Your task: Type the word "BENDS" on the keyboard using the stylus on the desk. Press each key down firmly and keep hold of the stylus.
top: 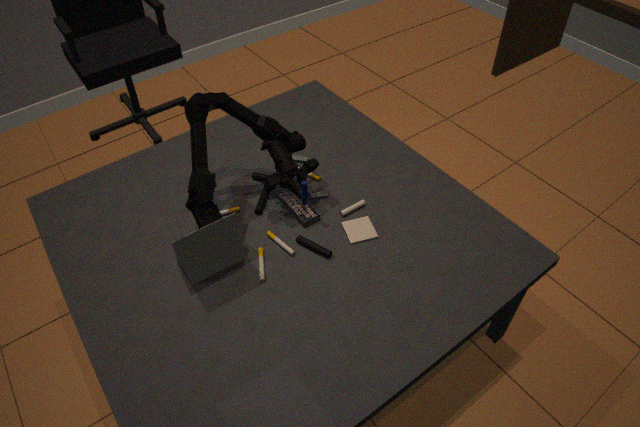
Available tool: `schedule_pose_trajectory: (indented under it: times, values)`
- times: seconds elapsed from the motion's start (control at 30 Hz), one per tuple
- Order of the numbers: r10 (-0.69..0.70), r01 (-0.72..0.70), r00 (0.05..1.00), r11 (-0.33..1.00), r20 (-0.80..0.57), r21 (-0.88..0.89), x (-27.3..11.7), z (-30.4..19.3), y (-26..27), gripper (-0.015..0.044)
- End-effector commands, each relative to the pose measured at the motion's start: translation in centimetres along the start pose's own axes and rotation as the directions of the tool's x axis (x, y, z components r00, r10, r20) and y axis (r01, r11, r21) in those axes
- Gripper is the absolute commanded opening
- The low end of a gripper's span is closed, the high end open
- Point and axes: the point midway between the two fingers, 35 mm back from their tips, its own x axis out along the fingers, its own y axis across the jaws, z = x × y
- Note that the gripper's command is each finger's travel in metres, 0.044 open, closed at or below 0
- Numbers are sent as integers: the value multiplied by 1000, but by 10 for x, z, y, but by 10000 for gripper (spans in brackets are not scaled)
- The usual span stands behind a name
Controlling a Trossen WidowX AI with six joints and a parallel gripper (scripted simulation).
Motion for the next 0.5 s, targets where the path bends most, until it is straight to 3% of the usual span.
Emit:
schedule_pose_trajectory:
  times: [0.0,0.47]
  values:
    - [-1,1,1000,1000,-2,4,0,0,0,81]
    - [-1,1,1000,1000,-1,4,5,9,1,81]
